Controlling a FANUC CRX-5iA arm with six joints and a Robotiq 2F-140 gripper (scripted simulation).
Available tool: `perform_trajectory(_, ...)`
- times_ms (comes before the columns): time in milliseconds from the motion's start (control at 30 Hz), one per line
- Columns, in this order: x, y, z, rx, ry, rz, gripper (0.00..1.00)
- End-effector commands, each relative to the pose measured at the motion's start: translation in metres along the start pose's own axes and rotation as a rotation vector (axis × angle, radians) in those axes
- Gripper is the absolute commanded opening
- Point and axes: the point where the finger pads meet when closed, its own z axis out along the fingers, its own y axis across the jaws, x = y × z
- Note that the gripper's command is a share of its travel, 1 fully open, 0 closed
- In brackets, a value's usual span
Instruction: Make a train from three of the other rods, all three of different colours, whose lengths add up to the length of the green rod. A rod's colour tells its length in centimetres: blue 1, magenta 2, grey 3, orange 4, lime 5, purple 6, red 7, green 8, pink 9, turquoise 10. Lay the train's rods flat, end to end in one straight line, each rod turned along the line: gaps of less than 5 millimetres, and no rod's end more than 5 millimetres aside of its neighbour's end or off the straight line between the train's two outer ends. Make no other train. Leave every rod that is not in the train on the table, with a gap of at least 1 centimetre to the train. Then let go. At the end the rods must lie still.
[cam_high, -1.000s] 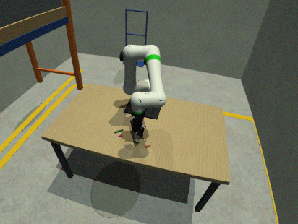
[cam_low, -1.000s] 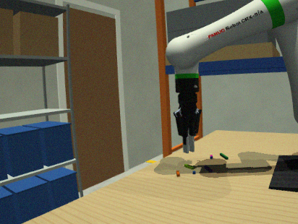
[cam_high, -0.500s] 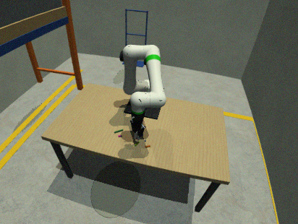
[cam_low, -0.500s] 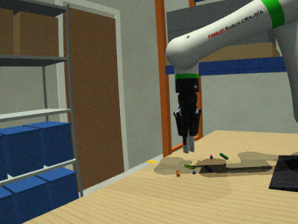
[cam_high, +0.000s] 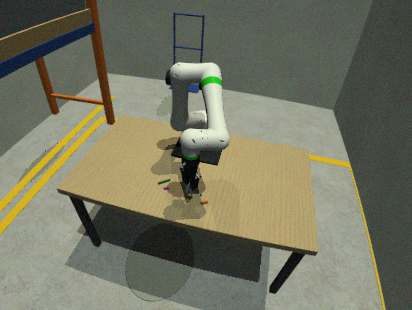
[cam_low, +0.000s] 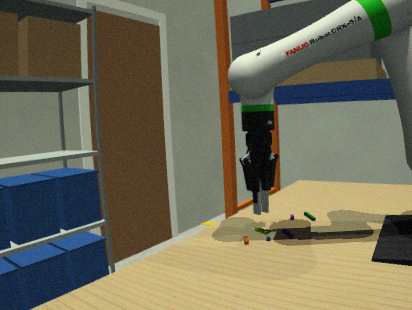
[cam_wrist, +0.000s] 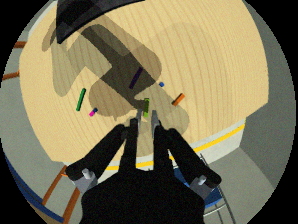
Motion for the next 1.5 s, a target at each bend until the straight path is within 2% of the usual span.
perform_trajectory(0, 0.0, 0.0, 0.005, 0.0, 0.0, 0.0, 0.15)
perform_trajectory(800, -0.001, 0.0, 0.038, 0.0, 0.0, 0.0, 0.15)
perform_trajectory(1467, -0.001, 0.0, 0.042, 0.0, 0.0, 0.0, 0.15)
